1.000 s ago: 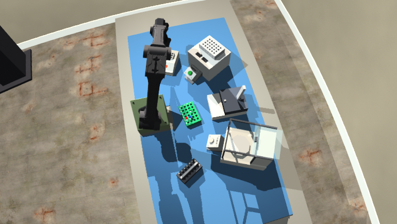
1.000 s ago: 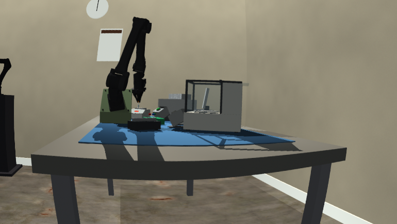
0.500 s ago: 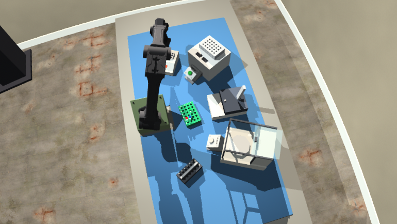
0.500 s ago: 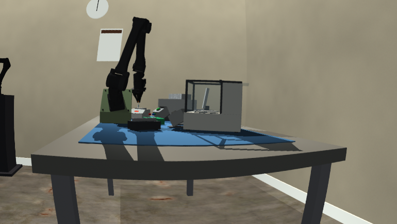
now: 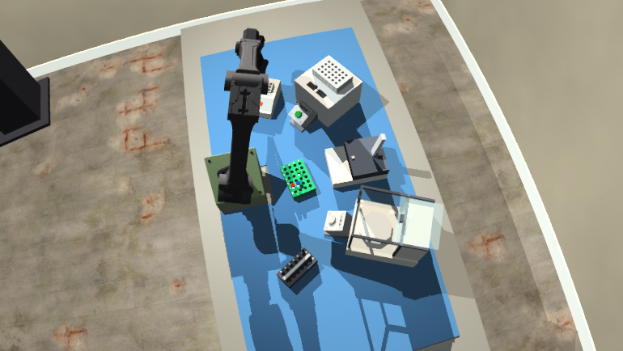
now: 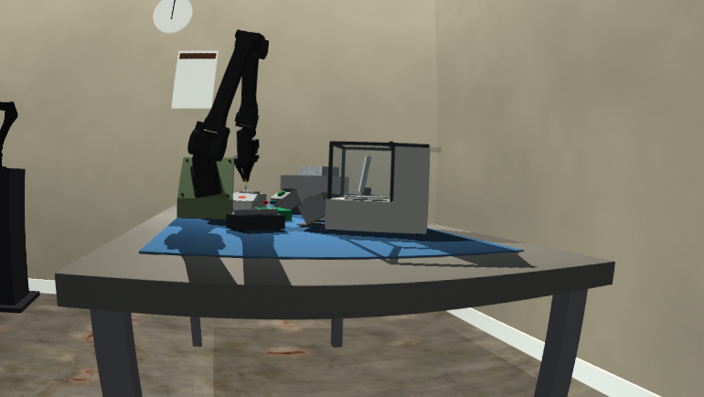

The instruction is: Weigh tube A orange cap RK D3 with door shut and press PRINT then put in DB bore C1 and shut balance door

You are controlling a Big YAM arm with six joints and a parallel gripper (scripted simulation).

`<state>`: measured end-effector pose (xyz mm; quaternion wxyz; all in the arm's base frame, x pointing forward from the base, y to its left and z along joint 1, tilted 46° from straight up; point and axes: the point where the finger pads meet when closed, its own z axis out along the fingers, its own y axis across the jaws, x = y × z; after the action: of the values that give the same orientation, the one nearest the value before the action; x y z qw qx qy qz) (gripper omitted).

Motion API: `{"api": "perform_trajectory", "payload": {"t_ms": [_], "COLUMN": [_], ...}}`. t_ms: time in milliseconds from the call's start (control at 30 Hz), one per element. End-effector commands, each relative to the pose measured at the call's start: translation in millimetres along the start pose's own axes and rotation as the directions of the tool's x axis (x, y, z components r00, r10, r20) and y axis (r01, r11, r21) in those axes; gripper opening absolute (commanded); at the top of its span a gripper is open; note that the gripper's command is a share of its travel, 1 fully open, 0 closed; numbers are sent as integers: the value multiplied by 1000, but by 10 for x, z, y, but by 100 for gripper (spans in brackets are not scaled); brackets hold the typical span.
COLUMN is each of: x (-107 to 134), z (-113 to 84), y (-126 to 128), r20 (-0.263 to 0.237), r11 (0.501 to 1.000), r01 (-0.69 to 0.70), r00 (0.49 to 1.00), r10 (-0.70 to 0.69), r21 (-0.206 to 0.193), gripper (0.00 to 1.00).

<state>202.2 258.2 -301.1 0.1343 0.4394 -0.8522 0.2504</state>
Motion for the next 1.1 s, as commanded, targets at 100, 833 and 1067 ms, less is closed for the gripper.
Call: {"api": "perform_trajectory", "payload": {"t_ms": [100, 833, 1067], "x": [48, 36, 22], "z": [103, 102, 97], "y": [4, -5, -7], "r20": [-15, -15, -13], "r11": [1000, 1000, 1000], "r01": [-2, -2, -3], "r00": [1000, 1000, 1000], "r10": [2, 2, 3], "r21": [0, -1, -2], "gripper": [9, 9, 9]}}
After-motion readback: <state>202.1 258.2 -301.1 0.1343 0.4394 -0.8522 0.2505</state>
